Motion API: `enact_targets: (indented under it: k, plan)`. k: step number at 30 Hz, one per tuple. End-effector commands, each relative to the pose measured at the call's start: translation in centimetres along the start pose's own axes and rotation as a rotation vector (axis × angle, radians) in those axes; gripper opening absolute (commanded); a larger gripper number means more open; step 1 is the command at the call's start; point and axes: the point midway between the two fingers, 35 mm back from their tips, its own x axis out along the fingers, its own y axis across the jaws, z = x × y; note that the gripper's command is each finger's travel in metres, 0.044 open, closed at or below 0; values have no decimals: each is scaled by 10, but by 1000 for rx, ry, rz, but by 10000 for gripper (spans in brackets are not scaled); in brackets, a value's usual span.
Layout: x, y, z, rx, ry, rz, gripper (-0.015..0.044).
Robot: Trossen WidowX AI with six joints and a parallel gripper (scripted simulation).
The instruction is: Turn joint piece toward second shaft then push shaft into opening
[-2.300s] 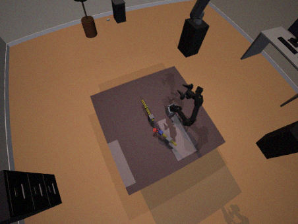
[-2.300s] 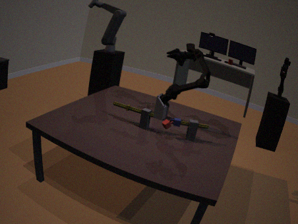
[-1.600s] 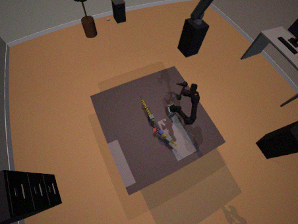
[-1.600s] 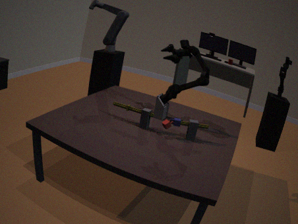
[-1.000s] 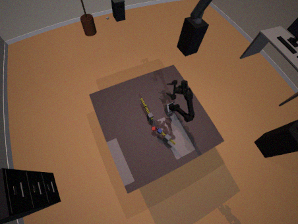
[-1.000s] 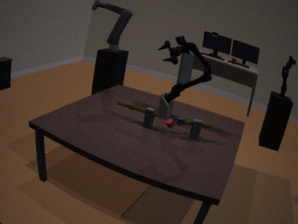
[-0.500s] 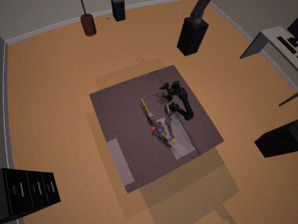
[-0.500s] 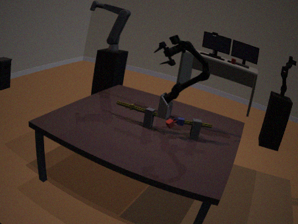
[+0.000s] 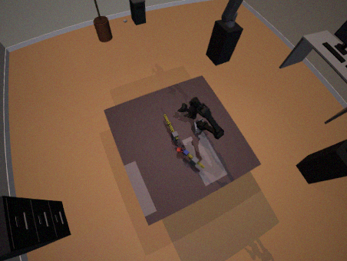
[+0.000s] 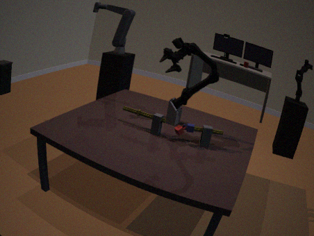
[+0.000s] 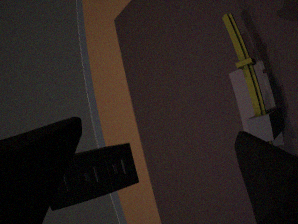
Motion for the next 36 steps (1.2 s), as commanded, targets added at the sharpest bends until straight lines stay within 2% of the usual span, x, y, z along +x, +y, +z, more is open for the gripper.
enact_targets:
  k: [1, 21, 36]
  plan:
    - [11, 2, -13, -118, 31, -33, 440]
    - [78, -9, -83, -754, 218, -207, 440]
    - [116, -33, -131, -1125, 385, -297, 440]
